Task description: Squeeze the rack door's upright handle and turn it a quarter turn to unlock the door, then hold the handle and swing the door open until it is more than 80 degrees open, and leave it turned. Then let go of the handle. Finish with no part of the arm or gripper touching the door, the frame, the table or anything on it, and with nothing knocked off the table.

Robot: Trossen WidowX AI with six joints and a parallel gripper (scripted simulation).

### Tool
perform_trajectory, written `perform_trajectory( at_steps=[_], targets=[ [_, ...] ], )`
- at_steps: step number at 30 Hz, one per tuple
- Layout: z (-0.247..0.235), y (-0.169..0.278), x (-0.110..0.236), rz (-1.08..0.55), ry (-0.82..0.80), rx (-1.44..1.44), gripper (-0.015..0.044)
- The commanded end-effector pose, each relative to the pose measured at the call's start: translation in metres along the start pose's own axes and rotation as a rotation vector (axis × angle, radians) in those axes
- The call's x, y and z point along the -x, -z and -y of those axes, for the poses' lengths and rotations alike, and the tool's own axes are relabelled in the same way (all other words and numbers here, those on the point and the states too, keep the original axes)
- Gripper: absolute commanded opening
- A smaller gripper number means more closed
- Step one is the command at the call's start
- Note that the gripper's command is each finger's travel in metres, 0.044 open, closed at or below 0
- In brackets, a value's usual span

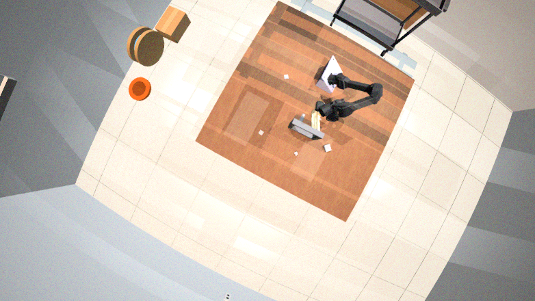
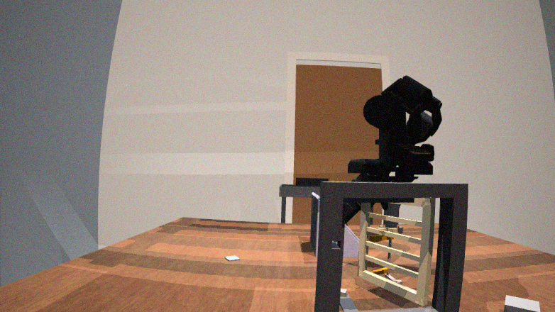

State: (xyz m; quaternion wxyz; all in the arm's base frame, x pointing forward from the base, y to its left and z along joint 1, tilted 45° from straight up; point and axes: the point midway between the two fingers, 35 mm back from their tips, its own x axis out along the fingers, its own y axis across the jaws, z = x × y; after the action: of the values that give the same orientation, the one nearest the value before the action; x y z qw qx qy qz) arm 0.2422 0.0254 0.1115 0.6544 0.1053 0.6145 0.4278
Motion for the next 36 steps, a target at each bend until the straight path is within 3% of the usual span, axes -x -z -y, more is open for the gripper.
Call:
perform_trajectory(
  at_steps=[1, 36],
  targets=[
    [-0.009, -0.003, 0.000, 0.007, -0.002, -0.077, 0.0026],
    [-0.059, -0.025, 0.000, 0.007, -0.006, -0.449, 0.0026]
  ],
)
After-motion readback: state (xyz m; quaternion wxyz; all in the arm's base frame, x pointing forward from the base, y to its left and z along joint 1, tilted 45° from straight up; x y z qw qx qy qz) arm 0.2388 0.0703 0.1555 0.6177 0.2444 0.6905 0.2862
